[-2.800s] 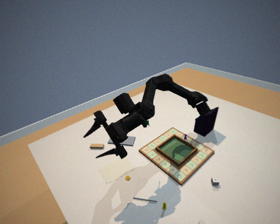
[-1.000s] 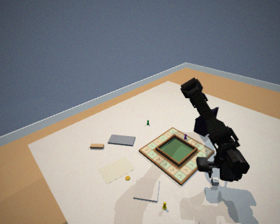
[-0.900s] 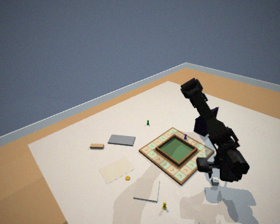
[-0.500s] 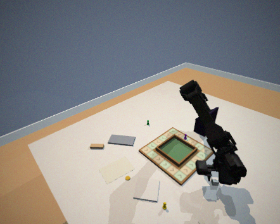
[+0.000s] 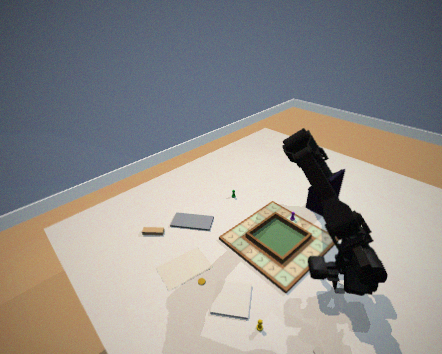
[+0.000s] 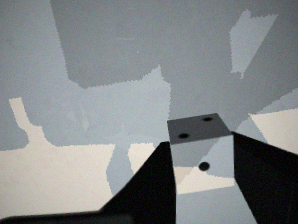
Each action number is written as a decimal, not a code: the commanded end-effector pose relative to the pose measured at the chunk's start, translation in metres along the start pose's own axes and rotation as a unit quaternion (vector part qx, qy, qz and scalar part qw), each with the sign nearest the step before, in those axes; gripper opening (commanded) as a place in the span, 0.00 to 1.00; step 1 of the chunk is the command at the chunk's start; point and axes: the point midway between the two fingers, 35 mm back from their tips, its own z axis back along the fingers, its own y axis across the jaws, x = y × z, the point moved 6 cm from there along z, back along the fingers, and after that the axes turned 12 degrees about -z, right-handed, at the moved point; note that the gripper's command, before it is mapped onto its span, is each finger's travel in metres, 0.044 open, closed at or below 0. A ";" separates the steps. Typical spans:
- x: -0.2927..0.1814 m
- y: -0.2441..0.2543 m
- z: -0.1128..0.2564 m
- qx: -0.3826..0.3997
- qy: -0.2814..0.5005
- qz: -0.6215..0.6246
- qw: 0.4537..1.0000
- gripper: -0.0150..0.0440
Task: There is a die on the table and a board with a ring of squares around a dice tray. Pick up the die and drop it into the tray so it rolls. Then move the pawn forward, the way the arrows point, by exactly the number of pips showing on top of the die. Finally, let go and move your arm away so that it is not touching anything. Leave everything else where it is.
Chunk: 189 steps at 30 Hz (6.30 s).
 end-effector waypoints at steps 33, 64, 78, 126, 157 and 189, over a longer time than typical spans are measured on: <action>-0.025 -0.049 0.120 0.005 -0.002 0.098 0.995 0.25; -0.116 -0.173 0.089 -0.001 0.004 0.361 0.933 0.25; -0.146 -0.193 0.074 0.049 -0.019 0.413 0.909 0.25; -0.176 -0.250 0.087 0.237 -0.323 0.377 0.835 0.30; -0.146 -0.188 0.095 0.036 -0.009 0.414 0.909 0.96; -0.251 -0.153 0.067 -0.010 0.005 -0.556 0.831 0.59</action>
